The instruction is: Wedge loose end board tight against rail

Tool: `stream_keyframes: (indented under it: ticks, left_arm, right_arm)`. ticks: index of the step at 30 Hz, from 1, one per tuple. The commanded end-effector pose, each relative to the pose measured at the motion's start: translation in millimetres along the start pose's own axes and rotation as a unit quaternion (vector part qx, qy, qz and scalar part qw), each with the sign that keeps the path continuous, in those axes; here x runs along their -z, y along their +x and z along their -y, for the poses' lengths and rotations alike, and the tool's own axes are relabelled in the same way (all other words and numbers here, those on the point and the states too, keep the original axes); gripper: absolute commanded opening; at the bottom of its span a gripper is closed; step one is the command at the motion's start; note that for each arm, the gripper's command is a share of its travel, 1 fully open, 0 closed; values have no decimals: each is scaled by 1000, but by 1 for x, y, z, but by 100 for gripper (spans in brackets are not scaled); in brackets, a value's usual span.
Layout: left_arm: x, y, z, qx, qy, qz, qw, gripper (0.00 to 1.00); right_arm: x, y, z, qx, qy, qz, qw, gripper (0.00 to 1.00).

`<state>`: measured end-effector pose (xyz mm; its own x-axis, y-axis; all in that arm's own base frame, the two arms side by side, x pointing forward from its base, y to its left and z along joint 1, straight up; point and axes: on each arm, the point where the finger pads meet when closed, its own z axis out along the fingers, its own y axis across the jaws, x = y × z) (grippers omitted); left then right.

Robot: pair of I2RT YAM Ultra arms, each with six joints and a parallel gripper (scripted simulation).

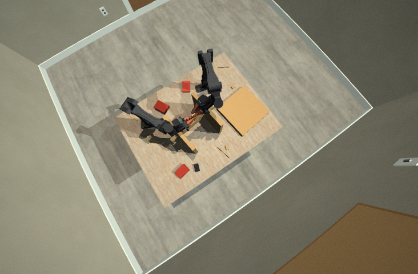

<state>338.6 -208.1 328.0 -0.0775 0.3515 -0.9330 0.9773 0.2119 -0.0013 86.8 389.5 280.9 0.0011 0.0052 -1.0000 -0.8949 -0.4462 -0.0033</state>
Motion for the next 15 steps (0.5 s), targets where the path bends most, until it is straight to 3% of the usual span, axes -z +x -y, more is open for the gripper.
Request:
stream_keyframes:
  ticks: [1, 15]
  left_arm:
    - [8, -24, 3, -32, -10, 20, 999, 2]
    - [6, -13, -2, -11, -5, 10, 1000, 2]
  right_arm:
    - [1, -14, -7, 20, -4, 9, 1000, 3]
    - [3, -17, -3, 20, 4, 12, 1000, 3]
